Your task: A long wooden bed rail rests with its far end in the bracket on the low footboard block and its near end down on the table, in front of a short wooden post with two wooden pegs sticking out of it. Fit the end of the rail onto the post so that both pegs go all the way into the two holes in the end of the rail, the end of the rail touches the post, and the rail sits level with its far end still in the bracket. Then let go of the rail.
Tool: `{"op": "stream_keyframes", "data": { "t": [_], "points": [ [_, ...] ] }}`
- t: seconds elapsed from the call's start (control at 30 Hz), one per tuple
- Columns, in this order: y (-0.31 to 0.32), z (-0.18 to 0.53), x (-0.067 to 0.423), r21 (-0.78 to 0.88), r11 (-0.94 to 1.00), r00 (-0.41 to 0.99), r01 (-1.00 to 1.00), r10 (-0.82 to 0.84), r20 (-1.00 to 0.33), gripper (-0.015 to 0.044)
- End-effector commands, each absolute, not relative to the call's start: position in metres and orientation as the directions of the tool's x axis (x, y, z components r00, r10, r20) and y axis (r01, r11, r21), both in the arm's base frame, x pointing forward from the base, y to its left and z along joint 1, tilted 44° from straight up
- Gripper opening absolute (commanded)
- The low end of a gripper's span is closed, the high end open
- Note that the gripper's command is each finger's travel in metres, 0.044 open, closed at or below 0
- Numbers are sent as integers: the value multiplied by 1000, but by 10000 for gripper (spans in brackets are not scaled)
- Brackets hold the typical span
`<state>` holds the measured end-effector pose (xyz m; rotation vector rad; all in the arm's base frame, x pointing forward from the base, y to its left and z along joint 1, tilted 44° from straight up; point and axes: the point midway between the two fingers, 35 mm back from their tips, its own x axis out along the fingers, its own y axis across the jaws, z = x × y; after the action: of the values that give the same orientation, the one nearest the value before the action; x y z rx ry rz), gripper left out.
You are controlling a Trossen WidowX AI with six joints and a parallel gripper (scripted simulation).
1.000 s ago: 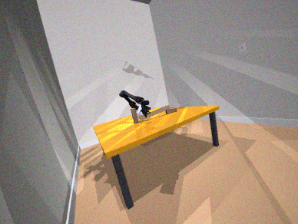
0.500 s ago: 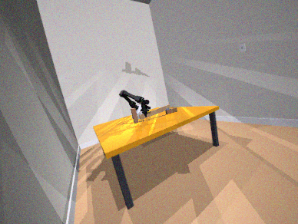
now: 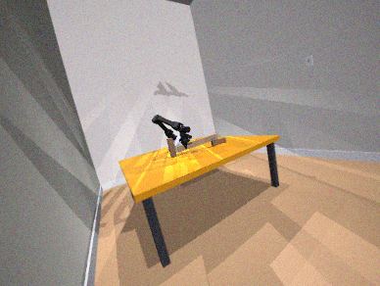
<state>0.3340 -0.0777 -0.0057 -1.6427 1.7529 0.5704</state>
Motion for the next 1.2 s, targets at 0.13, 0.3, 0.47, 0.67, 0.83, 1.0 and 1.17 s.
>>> {"op": "stream_keyframes", "data": {
  "t": [0.13,0.3,0.47,0.67,0.83,1.0,1.17],
  "points": [
    [-71,0,338,-134,110,21,-985,-692,-721,0],
    [-69,2,338,-134,110,21,-985,-692,-722,0],
    [-67,4,338,-134,110,21,-985,-692,-722,0],
    [-65,6,337,-134,110,21,-985,-692,-722,0],
    [-64,8,337,-134,110,21,-985,-692,-722,0],
    [-62,9,337,-134,110,21,-985,-692,-722,0],
    [-60,11,337,-134,110,21,-985,-692,-722,0]
  ]
}}
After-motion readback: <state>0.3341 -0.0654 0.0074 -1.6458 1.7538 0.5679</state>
